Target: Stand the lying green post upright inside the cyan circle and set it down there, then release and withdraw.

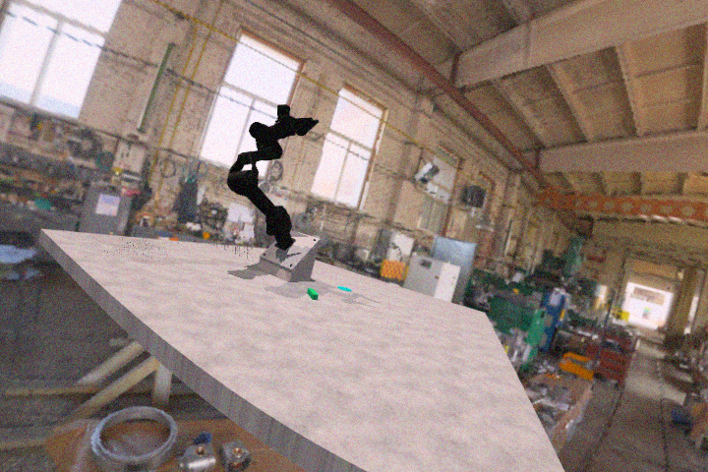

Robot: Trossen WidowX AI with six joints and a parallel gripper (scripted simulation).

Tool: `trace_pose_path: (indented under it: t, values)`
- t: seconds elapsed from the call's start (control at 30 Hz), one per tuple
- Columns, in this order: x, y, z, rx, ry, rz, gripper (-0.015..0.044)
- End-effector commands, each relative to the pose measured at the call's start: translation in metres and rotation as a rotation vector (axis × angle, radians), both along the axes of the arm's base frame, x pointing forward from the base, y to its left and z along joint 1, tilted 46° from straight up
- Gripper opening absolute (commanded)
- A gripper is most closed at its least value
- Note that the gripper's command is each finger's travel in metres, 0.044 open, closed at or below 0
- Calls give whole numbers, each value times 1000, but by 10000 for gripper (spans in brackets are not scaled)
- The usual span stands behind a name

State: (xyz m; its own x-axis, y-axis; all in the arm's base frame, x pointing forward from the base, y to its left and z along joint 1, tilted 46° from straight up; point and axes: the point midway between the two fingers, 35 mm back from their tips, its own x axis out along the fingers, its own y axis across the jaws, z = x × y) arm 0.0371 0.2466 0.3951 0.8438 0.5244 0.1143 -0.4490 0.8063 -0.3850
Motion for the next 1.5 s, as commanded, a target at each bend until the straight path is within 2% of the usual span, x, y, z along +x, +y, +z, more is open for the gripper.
trace_pose_path:
  t: [0.0,0.17,0.2,0.57,0.87,1.17,1.47]
  values:
    - [1,1,0,-1,-5,-3,374]
    - [18,20,-3,-28,-70,-65,242]
    - [23,24,-5,-34,-74,-79,233]
    - [86,55,-32,-117,-69,-221,233]
    - [152,57,-70,-193,12,-341,233]
    - [218,30,-116,-256,162,-486,233]
    - [272,-26,-167,-284,368,-677,233]
